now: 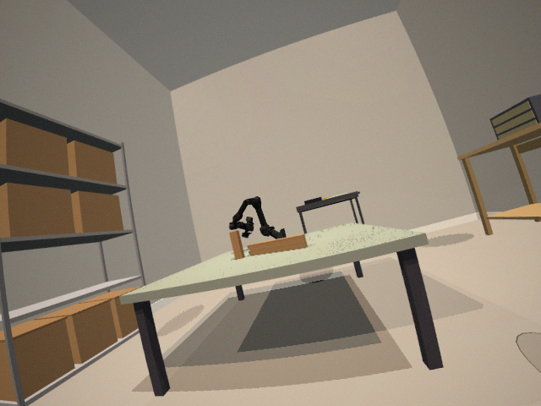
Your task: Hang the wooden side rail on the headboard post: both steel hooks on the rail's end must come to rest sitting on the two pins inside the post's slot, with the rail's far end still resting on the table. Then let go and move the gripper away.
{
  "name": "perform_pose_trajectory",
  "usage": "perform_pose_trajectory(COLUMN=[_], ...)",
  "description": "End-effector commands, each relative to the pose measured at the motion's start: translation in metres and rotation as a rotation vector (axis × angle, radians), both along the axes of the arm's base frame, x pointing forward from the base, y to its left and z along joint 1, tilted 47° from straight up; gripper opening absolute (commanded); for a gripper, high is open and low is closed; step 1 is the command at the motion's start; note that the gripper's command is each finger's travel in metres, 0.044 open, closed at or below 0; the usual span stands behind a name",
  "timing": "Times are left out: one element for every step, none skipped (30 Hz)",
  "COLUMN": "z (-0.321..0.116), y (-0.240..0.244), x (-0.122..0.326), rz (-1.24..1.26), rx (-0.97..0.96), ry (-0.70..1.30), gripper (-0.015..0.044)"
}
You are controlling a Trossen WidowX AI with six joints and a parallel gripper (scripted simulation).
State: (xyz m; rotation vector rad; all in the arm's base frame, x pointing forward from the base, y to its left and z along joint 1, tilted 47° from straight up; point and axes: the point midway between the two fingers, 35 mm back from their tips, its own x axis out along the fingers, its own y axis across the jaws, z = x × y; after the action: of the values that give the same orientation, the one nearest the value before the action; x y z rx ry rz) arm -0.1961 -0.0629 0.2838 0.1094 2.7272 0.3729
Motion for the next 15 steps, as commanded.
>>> perform_pose_trajectory(z=[0.001,0.004,0.007,0.012,0.017,0.024,0.032,0.040,0.048,0.053,0.056,0.058,0.059,0.059,0.059], y=[0.001,0.004,0.007,0.011,0.017,0.024,0.032,0.040,0.048,0.053,0.057,0.059,0.060,0.060,0.060], x=[0.000,0.000,0.000,0.000,0.000,0.001,0.003,0.005,0.008,0.010,0.011,0.012,0.013,0.013,0.013], rz=[-0.001,-0.004,-0.007,-0.012,-0.018,-0.024,-0.032,-0.039,-0.046,-0.051,-0.054,-0.056,-0.057,-0.057,-0.057], rx=[0.002,0.006,0.012,0.020,0.030,0.043,0.057,0.072,0.088,0.099,0.106,0.111,0.113,0.113,0.113], ry=[-0.001,-0.002,-0.003,-0.004,-0.006,-0.008,-0.009,-0.009,-0.009,-0.009,-0.008,-0.008,-0.008,-0.008,-0.008], gripper=[0.0426,0.0440,0.0440,0.0440,0.0440,0.0440,0.0440,0.0440,0.0440,0.0440,0.0440,0.0440,0.0440,0.0440,0.0440])
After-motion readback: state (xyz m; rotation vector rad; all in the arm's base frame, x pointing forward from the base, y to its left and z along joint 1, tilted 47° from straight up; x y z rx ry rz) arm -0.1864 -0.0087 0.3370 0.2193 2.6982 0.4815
